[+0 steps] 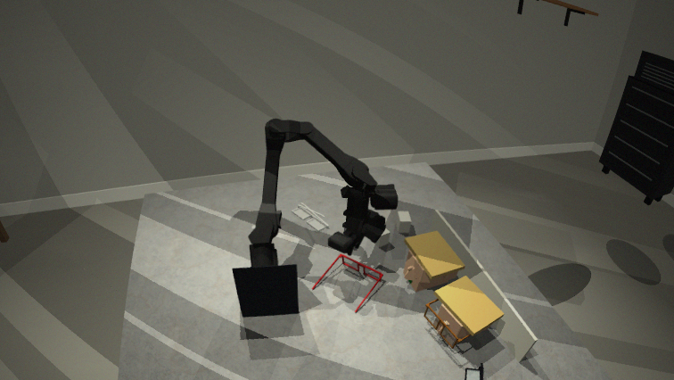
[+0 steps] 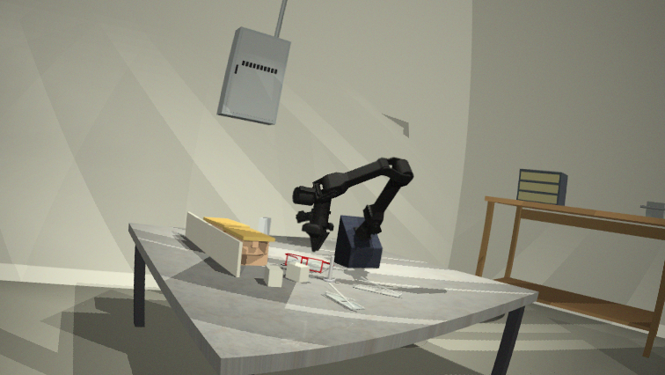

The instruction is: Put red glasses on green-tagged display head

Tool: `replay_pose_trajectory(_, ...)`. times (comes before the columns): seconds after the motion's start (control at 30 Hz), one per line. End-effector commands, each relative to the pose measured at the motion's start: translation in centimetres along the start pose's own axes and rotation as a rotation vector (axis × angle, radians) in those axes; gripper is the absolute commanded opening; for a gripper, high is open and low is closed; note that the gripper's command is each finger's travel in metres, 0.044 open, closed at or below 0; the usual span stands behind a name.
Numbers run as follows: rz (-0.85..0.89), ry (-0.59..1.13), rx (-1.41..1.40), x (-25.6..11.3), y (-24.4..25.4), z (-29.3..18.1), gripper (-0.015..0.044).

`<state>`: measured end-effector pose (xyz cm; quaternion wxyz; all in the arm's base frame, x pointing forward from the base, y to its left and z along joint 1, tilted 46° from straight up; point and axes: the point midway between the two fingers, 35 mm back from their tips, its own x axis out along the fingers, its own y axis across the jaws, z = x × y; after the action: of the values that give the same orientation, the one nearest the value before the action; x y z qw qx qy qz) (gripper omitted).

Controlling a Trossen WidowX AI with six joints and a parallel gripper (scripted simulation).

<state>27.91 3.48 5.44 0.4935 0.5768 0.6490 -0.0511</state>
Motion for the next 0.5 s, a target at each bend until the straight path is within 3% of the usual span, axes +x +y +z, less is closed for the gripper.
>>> replay_pose_trajectory(0.0, 0.0, 0.0, 0.005, 0.06, -0.04, 0.03, 0.02)
replay_pose_trajectory(0.17, -0.004, 0.006, -0.005, -0.55, -0.74, -0.31, 0.02)
replay_pose_trajectory(0.27, -0.004, 0.006, -0.005, -0.55, -0.74, -0.31, 0.014)
replay_pose_trajectory(0.47, -0.004, 0.006, -0.005, -0.55, -0.74, -0.31, 0.014)
